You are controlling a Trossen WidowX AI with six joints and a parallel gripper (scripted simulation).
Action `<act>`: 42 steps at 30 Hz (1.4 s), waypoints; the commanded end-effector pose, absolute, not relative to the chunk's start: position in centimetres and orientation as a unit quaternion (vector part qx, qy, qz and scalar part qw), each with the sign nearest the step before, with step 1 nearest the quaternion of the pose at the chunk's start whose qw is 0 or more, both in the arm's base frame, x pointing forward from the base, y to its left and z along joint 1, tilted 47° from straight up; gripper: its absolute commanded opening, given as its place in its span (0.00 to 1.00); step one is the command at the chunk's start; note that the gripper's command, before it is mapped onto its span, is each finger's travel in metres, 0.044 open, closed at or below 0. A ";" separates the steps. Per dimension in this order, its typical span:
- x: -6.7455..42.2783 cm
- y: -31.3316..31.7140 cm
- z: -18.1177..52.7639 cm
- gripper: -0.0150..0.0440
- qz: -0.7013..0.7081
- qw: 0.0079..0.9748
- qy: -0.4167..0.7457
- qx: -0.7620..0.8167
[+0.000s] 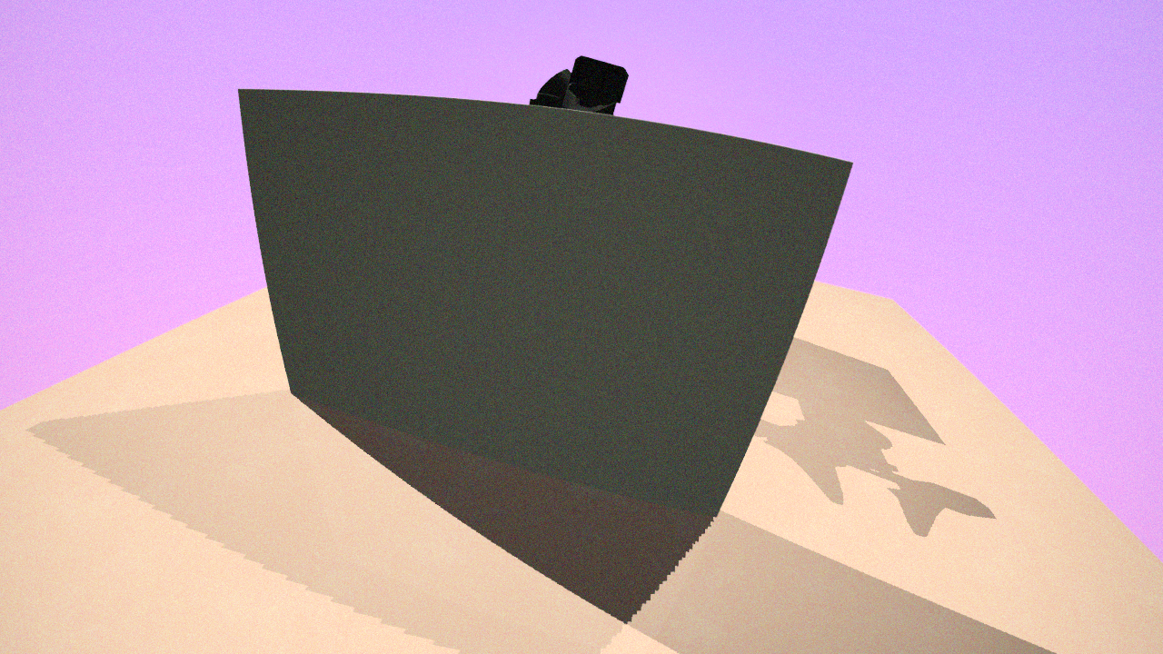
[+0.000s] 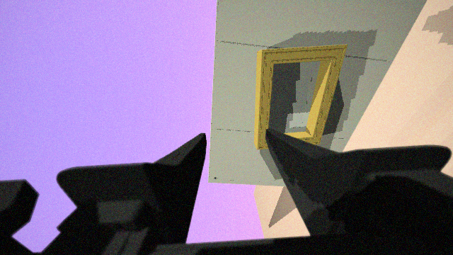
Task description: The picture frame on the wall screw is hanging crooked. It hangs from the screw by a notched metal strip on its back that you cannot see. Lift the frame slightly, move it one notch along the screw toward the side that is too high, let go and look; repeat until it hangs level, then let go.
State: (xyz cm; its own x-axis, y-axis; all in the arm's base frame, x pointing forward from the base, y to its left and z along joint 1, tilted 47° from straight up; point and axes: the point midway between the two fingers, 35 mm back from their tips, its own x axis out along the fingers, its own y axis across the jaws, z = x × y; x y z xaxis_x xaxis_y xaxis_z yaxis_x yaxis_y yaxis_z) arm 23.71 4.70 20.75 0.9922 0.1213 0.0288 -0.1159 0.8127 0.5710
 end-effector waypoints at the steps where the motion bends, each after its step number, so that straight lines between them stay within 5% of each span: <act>1: 23.7 4.7 20.7 0.69 0.061 0.953 0.005 0.298; 42: 25.9 0.4 17.1 0.69 0.060 0.953 0.011 0.296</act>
